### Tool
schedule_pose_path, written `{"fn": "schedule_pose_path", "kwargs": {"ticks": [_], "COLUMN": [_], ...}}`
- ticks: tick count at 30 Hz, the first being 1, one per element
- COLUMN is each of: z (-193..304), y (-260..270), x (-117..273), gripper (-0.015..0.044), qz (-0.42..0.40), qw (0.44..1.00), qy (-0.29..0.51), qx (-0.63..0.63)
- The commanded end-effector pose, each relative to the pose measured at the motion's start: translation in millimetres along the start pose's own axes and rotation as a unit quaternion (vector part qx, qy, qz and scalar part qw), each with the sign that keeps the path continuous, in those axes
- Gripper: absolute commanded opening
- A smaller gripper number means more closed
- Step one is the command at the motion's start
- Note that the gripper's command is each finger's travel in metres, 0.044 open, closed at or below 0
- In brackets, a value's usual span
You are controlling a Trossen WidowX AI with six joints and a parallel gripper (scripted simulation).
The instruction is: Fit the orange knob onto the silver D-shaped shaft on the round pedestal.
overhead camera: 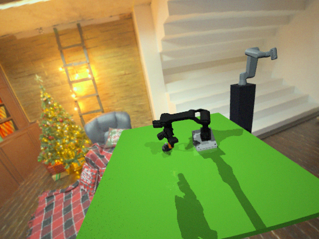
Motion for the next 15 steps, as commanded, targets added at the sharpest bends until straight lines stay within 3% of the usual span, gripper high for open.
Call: {"fn": "schedule_pose_path", "kwargs": {"ticks": [1,15], "z": [0,-2], "y": [-2,-12], "x": [13,24], "gripper": [0.0,0.0], "qz": [0.002,0.001], "qw": [1.0,1.0], "qy": [-0.002,-0.002], "qx": [0.0,0.0]}}
Point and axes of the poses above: the point midway between the two fingers, 35 mm back from their tips, its own x axis back along the fingers, its own y axis across the jaws, z = x × y, the point moved 1 cm from there along x, back along the fingers, and after that the axes turned 2 degrees about x, right-handed, at the moved point
